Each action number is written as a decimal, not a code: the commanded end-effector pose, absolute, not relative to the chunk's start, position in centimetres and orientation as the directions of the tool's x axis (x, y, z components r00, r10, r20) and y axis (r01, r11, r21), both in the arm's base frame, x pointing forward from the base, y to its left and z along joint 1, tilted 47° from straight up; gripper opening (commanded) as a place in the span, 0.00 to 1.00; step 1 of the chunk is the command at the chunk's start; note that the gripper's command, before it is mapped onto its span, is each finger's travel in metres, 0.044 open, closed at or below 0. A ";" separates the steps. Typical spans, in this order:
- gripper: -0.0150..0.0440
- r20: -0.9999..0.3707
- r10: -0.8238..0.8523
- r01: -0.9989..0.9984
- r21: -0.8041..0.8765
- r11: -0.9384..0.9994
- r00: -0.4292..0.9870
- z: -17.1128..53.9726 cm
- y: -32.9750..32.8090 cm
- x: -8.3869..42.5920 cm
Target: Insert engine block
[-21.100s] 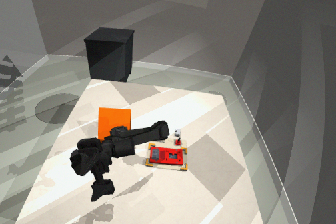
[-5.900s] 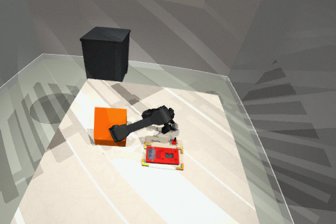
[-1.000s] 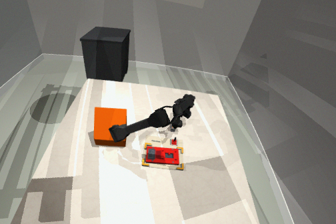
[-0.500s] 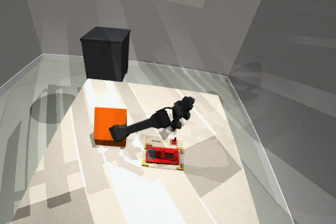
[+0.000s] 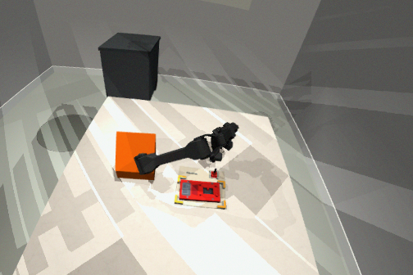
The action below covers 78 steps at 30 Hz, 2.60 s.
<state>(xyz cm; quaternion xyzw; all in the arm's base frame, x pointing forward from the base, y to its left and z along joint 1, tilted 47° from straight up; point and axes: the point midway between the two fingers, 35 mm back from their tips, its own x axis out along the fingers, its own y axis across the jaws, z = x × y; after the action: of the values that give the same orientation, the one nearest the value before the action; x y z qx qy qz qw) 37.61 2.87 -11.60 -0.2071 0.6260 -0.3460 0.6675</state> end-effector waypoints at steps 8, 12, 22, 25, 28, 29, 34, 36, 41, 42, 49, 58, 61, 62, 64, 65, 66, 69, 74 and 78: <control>0.82 -0.688 -0.725 0.195 -0.716 0.671 -0.029 -12.4 2.0 37.3; 0.64 -0.688 -0.725 0.195 -0.716 0.671 -0.029 -12.4 2.0 37.3; 0.43 -0.688 -0.725 0.195 -0.715 0.671 -0.029 -12.3 2.1 37.4; 0.30 -0.690 -0.723 0.195 -0.714 0.673 -0.031 -12.0 2.4 37.4; 0.25 -0.692 -0.721 0.194 -0.712 0.675 -0.033 -11.5 3.0 37.5; 0.25 -0.693 -0.720 0.193 -0.711 0.676 -0.034 -11.3 3.1 37.5; 0.25 -0.695 -0.718 0.193 -0.710 0.677 -0.034 -10.3 4.2 37.7; 0.25 -0.695 -0.718 0.193 -0.710 0.678 -0.034 -9.9 4.7 37.7; 0.25 -0.695 -0.718 0.193 -0.709 0.678 -0.033 -8.8 5.8 37.8; 0.25 -0.695 -0.718 0.193 -0.709 0.678 -0.033 -8.5 6.0 37.9; 0.25 -0.695 -0.719 0.193 -0.710 0.678 -0.032 -6.9 7.6 37.9; 0.25 -0.693 -0.720 0.194 -0.711 0.676 -0.030 -4.8 9.5 37.7; 0.25 -0.692 -0.721 0.194 -0.712 0.675 -0.030 -4.0 10.2 37.6; 0.25 -0.692 -0.721 0.194 -0.712 0.675 -0.030 -3.8 10.4 37.5; 0.25 -0.691 -0.722 0.194 -0.713 0.674 -0.030 -3.3 10.7 37.5; 0.25 -0.691 -0.722 0.194 -0.713 0.674 -0.030 -3.2 10.8 37.4; 0.25 -0.691 -0.722 0.194 -0.713 0.674 -0.030 -3.1 10.9 37.4; 0.25 -0.691 -0.722 0.194 -0.713 0.674 -0.029 -4.0 10.1 37.4; 0.25 -0.691 -0.723 0.195 -0.713 0.674 -0.029 -4.6 9.6 37.4; 0.25 -0.687 -0.727 0.194 -0.713 0.674 0.001 -4.4 9.9 37.3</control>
<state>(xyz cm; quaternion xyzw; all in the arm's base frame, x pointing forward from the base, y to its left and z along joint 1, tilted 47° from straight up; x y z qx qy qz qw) 37.43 9.65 -4.50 -0.2091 0.6249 -0.3462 0.6678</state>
